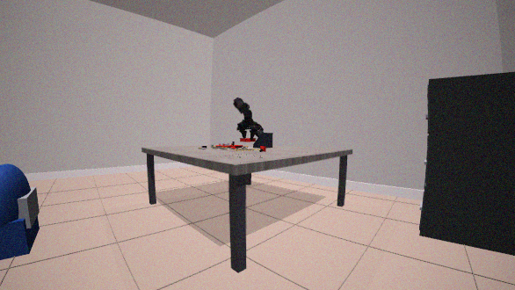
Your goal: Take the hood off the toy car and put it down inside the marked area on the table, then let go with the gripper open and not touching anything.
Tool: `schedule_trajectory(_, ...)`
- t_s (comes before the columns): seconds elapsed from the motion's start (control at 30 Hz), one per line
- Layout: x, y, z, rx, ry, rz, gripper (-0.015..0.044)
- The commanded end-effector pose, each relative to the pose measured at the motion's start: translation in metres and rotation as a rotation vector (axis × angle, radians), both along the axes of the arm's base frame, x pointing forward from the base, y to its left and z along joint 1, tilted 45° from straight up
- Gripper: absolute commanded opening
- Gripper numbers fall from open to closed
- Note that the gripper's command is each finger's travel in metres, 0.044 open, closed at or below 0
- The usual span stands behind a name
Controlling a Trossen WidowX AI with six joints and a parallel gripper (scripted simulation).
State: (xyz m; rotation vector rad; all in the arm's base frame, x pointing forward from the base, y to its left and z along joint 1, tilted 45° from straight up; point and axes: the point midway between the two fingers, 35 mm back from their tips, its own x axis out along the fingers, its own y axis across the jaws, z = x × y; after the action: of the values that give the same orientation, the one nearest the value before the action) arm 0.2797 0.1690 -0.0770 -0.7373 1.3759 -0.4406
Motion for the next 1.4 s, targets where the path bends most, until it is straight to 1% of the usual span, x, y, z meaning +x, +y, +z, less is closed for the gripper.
schedule_trajectory(0.0, 0.000, -0.003, -0.003, -0.005, 0.004, 0.005, 0.0000)
schedule_trajectory(1.37, 0.004, -0.024, -0.022, -0.007, 0.003, 0.005, 0.0000)
